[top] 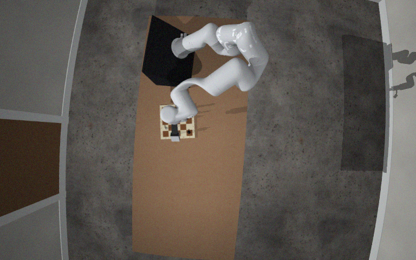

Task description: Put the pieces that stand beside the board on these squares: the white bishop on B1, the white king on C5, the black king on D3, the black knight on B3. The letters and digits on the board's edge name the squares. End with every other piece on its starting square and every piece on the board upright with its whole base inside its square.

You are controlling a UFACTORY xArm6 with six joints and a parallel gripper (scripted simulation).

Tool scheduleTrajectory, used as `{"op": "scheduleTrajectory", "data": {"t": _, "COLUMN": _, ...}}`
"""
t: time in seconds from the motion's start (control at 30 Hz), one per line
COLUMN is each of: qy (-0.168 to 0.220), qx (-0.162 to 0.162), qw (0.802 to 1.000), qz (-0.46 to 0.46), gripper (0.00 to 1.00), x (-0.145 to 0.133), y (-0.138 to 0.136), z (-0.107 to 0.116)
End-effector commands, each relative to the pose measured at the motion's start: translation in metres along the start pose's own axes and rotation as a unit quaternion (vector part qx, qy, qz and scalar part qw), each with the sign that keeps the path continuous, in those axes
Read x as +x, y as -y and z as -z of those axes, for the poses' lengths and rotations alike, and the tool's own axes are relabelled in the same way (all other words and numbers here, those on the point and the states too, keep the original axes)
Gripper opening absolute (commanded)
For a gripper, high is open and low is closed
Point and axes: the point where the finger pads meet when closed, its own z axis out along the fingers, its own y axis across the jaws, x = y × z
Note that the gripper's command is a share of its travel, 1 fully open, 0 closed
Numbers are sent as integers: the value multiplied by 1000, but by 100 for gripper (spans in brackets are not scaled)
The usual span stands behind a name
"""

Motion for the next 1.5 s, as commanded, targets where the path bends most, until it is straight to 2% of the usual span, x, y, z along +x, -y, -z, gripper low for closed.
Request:
{"op": "scheduleTrajectory", "data": {"t": 0.0, "qy": -1, "qx": -1, "qw": 1000, "qz": 0, "gripper": 0, "x": 1, "y": 0, "z": -20}}
{"op": "scheduleTrajectory", "data": {"t": 0.17, "qy": -1, "qx": -1, "qw": 1000, "qz": 0, "gripper": 0, "x": 2, "y": 0, "z": -44}}
{"op": "scheduleTrajectory", "data": {"t": 0.23, "qy": -1, "qx": -1, "qw": 1000, "qz": 0, "gripper": 0, "x": 2, "y": 0, "z": -44}}
{"op": "scheduleTrajectory", "data": {"t": 0.43, "qy": -1, "qx": -1, "qw": 1000, "qz": 0, "gripper": 0, "x": 2, "y": 0, "z": -69}}
{"op": "scheduleTrajectory", "data": {"t": 0.6, "qy": -1, "qx": -1, "qw": 1000, "qz": 0, "gripper": 0, "x": 2, "y": 0, "z": -81}}
{"op": "scheduleTrajectory", "data": {"t": 1.47, "qy": -1, "qx": -1, "qw": 1000, "qz": 0, "gripper": 0, "x": 2, "y": 0, "z": -84}}
